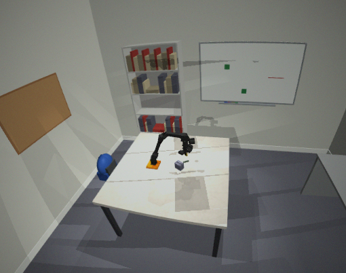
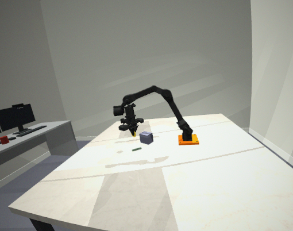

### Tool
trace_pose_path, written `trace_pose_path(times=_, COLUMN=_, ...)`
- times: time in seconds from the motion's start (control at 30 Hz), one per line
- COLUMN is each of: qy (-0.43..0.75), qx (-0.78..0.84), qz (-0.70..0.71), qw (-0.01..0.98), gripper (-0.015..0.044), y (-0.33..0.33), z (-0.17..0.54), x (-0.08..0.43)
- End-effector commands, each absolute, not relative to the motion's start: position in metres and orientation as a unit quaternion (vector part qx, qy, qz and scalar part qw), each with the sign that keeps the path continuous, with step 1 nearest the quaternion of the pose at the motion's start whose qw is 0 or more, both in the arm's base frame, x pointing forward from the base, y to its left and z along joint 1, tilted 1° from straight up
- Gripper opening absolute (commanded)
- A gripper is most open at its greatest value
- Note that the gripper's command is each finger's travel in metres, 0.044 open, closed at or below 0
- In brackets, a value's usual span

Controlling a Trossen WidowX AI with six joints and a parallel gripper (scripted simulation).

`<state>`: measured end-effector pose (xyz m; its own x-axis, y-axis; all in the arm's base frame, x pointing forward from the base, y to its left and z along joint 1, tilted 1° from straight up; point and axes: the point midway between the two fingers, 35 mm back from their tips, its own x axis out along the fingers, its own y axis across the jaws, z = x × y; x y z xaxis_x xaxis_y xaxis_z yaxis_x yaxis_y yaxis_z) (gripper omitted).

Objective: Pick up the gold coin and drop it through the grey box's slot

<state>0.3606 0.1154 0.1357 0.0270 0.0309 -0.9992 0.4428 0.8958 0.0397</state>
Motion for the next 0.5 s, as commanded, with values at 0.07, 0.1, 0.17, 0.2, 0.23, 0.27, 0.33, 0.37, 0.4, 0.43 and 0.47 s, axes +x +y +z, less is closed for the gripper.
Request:
trace_pose_path(times=0.07, qy=0.680, qx=0.175, qz=-0.148, qw=0.696, gripper=0.0000, y=0.100, z=0.137, x=0.357)
trace_pose_path(times=0.1, qy=0.680, qx=0.175, qz=-0.148, qw=0.696, gripper=0.0000, y=0.098, z=0.137, x=0.356)
trace_pose_path(times=0.17, qy=0.681, qx=0.174, qz=-0.148, qw=0.696, gripper=0.0000, y=0.093, z=0.137, x=0.355)
trace_pose_path(times=0.2, qy=0.681, qx=0.174, qz=-0.148, qw=0.696, gripper=0.0000, y=0.090, z=0.137, x=0.354)
trace_pose_path(times=0.23, qy=0.681, qx=0.174, qz=-0.148, qw=0.696, gripper=0.0000, y=0.088, z=0.137, x=0.353)
trace_pose_path(times=0.27, qy=0.681, qx=0.174, qz=-0.149, qw=0.696, gripper=0.0000, y=0.085, z=0.137, x=0.352)
trace_pose_path(times=0.33, qy=0.681, qx=0.174, qz=-0.149, qw=0.696, gripper=0.0000, y=0.080, z=0.136, x=0.351)
trace_pose_path(times=0.37, qy=0.681, qx=0.174, qz=-0.149, qw=0.696, gripper=0.0000, y=0.078, z=0.136, x=0.350)
trace_pose_path(times=0.4, qy=0.681, qx=0.174, qz=-0.149, qw=0.696, gripper=0.0000, y=0.075, z=0.136, x=0.349)
trace_pose_path(times=0.43, qy=0.681, qx=0.174, qz=-0.149, qw=0.696, gripper=0.0000, y=0.073, z=0.136, x=0.348)
trace_pose_path(times=0.47, qy=0.681, qx=0.174, qz=-0.149, qw=0.696, gripper=0.0000, y=0.071, z=0.136, x=0.347)
